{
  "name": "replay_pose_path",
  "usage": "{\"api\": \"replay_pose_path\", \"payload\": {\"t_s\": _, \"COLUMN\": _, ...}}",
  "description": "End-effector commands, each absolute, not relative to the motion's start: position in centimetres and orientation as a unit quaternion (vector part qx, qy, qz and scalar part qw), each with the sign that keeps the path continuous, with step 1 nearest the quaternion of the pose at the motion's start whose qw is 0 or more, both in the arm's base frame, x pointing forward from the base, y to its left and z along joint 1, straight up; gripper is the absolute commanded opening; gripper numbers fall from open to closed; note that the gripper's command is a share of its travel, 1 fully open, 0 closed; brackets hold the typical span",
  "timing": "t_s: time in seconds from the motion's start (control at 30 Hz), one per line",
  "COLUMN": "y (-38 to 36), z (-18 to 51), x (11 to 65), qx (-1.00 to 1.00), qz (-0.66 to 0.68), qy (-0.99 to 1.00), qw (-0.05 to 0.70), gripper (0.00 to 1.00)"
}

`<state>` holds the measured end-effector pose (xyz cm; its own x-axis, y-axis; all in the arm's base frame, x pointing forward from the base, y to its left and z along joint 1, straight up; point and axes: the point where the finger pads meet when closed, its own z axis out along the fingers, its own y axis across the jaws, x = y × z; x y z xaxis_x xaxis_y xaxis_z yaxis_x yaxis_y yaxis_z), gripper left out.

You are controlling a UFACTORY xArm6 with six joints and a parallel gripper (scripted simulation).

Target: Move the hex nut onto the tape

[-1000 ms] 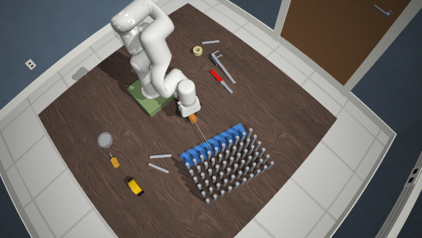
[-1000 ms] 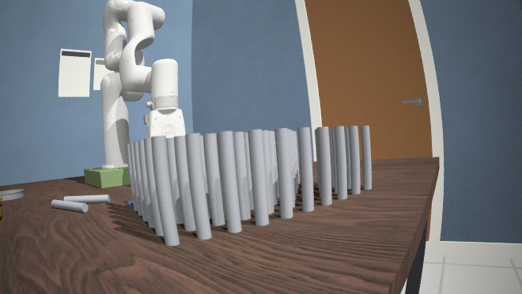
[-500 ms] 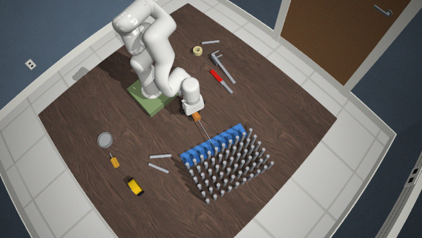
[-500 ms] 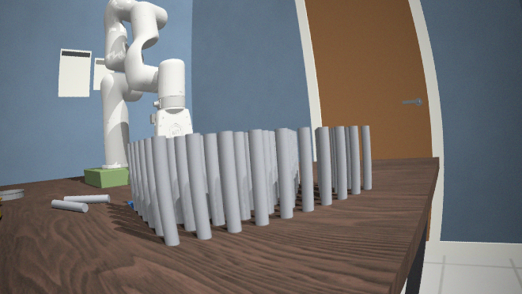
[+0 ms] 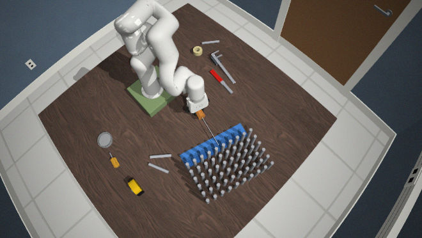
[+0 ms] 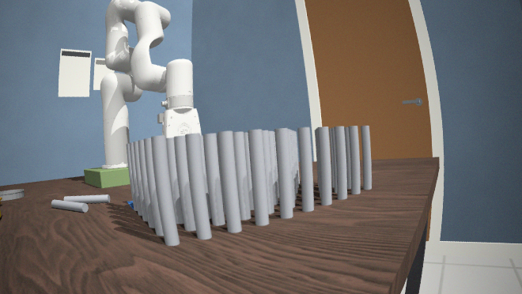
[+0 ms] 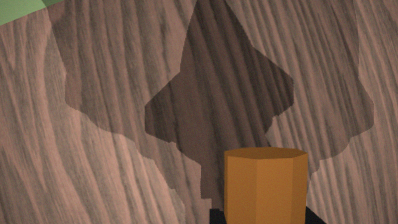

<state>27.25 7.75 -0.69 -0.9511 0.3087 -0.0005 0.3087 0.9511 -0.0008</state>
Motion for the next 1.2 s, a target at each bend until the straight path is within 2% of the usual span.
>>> {"api": "replay_pose_path", "payload": {"t_s": 0.0, "y": 8.1, "z": -0.6, "x": 27.5, "qx": 0.157, "qz": 0.000, "qy": 0.988, "qw": 0.002, "gripper": 0.00}}
{"api": "replay_pose_path", "payload": {"t_s": 1.17, "y": 8.7, "z": -1.6, "x": 27.7, "qx": 0.157, "qz": 0.000, "qy": 0.988, "qw": 0.002, "gripper": 0.00}}
